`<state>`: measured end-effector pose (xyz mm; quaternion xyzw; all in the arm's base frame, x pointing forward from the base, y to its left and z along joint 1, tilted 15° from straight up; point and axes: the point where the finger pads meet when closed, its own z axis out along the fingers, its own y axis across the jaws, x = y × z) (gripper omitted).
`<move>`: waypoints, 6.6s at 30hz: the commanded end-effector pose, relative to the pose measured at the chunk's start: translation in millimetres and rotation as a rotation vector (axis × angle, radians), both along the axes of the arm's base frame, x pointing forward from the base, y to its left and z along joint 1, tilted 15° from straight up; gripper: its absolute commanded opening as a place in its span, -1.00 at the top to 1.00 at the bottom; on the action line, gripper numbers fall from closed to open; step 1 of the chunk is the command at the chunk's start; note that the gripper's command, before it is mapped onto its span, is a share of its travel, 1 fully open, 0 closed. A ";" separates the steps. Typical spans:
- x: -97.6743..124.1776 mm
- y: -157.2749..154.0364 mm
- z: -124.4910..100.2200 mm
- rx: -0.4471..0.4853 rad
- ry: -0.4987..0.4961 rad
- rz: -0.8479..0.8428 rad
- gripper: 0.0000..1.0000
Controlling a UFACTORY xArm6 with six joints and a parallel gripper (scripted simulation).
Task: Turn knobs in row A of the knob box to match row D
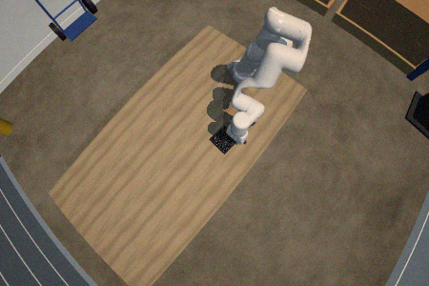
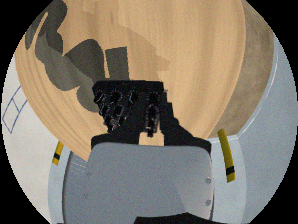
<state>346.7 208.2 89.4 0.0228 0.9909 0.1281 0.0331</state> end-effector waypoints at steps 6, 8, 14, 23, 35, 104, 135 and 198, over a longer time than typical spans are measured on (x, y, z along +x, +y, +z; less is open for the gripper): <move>0.7 -0.6 4.7 0.001 -0.003 0.000 0.61; 0.5 -1.5 8.4 0.001 -0.003 0.000 0.61; -0.7 -5.6 24.0 0.001 -0.003 0.000 0.61; -1.5 -8.6 35.4 0.001 -0.003 0.000 0.61; -1.6 -8.7 36.0 0.001 -0.003 0.000 0.61; -2.8 -14.1 54.4 0.130 0.445 -1.703 0.61; -2.9 -14.3 55.1 0.135 0.461 -1.767 0.61; -0.2 -4.0 17.1 0.134 0.461 -1.767 0.61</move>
